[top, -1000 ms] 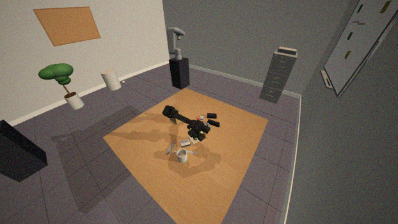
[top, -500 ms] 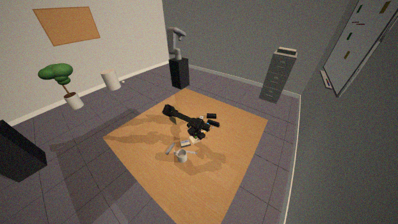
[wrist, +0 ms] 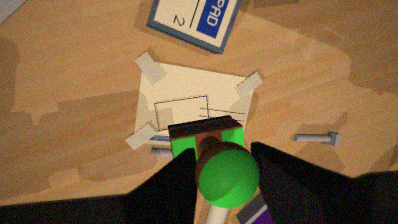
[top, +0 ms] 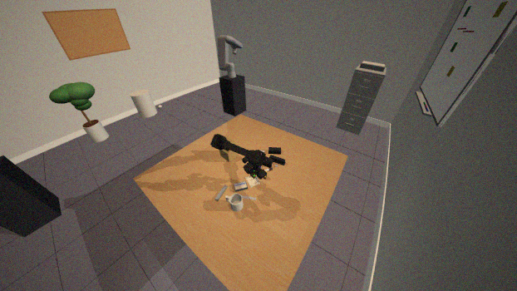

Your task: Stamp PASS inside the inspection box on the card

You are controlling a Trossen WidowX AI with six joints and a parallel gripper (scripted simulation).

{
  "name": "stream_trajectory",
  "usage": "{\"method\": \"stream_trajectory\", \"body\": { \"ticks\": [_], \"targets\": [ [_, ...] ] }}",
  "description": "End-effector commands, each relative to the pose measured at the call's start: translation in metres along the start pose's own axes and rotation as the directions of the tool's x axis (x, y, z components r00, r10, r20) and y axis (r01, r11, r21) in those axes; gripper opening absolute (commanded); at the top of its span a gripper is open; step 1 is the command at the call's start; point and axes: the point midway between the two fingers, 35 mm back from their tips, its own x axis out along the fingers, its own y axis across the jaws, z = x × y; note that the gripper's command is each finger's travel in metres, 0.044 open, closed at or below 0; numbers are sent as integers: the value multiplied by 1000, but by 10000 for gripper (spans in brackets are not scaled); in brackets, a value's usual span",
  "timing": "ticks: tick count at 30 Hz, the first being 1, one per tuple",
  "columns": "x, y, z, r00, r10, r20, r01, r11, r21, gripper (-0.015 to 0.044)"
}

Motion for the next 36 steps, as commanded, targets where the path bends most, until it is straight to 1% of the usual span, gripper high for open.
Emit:
{"method": "stream_trajectory", "body": {
  "ticks": [1, 8, 22, 36],
  "targets": [
    [-9, 0, 0, 1000, 9, -7, -9, 1000, 6, 0],
    [-12, -6, 4, 1000, 9, -7, -9, 1000, 7, 0],
    [-4, -52, 39, 1000, 7, -6, -7, 1000, 7, 0],
    [12, -103, 64, 1000, 4, -4, -4, 1000, 9, 0]
  ]
}}
